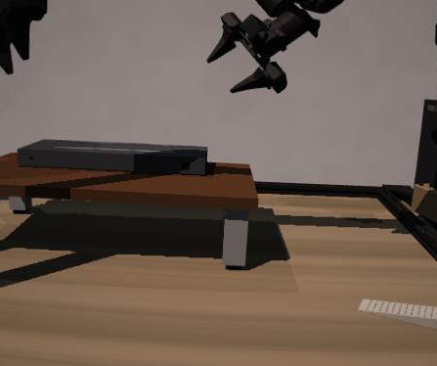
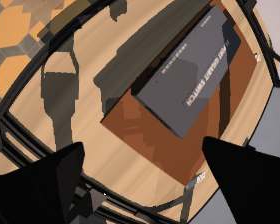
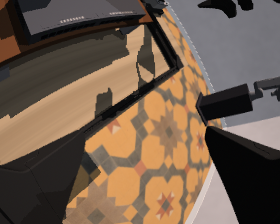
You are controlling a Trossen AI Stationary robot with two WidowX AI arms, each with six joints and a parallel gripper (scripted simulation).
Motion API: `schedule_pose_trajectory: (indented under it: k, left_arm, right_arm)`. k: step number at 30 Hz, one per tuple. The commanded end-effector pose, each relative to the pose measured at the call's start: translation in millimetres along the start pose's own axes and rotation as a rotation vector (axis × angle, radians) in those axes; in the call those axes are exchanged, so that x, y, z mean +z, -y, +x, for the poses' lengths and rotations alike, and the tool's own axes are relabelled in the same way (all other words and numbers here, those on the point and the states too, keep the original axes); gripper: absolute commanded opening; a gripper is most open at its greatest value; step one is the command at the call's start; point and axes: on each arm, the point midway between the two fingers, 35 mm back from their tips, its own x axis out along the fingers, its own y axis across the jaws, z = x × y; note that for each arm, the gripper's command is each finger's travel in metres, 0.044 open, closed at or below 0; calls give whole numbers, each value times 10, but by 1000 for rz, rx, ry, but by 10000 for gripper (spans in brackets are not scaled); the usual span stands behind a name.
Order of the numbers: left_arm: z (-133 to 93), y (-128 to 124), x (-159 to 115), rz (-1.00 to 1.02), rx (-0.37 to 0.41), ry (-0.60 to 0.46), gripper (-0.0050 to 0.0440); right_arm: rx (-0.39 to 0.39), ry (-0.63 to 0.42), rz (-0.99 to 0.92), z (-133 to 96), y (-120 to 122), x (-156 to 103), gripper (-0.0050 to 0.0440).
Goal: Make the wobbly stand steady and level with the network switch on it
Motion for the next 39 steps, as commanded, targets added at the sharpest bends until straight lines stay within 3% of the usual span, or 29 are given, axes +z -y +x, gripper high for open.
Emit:
schedule_pose_trajectory:
  k: [1, 17, 18, 23, 28, 34, 35, 39]
  left_arm:
    - [0, 0, 0, 0, 0, 0, 400]
    - [0, 0, 0, 0, 0, 0, 400]
    - [-51, 23, 97, 20, -4, 57, 0]
    - [-411, 165, 557, 113, -21, 343, 0]
    - [-933, 341, 931, 191, -35, 610, 0]
    - [-933, 341, 931, 198, -36, 631, 0]
    - [-895, 324, 862, 186, -36, 600, 0]
    - [-1328, 456, 1059, 241, -45, 802, 0]
  right_arm:
    - [0, 0, 0, 0, 0, 0, 400]
    - [0, 0, 0, 0, 0, 0, 400]
    - [-12, 1, -8, -115, -56, 76, 0]
    - [-71, 3, -48, -608, -431, 397, 0]
    - [-130, 6, -89, -945, -923, 605, 0]
    - [-130, 6, -89, -945, -923, 605, 0]
    - [-104, 10, -85, -822, -799, 553, 0]
    - [-127, 9, -94, -928, -955, 607, 0]
